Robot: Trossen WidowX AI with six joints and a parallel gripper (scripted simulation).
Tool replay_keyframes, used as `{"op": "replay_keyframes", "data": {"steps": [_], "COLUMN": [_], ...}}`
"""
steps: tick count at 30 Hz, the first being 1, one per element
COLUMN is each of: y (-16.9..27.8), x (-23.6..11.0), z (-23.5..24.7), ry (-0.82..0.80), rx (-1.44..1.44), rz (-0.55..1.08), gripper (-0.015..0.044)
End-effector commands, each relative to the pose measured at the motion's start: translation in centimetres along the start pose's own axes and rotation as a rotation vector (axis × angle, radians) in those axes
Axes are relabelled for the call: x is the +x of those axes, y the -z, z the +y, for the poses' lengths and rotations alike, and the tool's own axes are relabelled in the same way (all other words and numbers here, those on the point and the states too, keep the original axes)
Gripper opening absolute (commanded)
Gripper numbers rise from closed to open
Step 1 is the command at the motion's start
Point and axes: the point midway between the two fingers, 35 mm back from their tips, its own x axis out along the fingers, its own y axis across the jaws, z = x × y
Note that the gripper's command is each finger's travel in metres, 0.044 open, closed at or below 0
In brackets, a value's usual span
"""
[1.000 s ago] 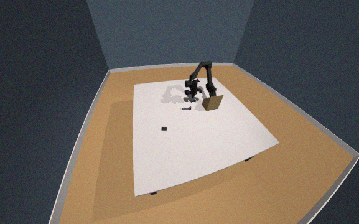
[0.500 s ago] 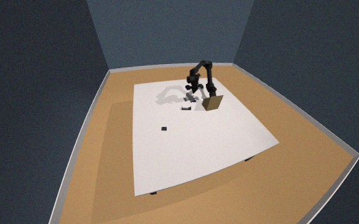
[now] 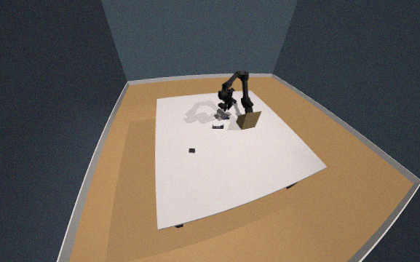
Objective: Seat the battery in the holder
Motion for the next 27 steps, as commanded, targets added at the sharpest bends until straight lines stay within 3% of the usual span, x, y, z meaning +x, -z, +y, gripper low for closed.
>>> {"op": "replay_keyframes", "data": {"steps": [1, 6, 12, 27], "y": [0.1, 0.3, 0.4, 0.4], "x": [2.1, 3.8, 4.8, 4.9], "z": [-0.6, -1.1, -1.6, -1.6], "ry": [-0.005, -0.002, 0.002, 0.002], "rx": [-0.489, -0.899, -1.162, -1.186], "rz": [-0.004, -0.007, -0.01, -0.01], "gripper": [0.0223, 0.0223, 0.0223, 0.0223]}}
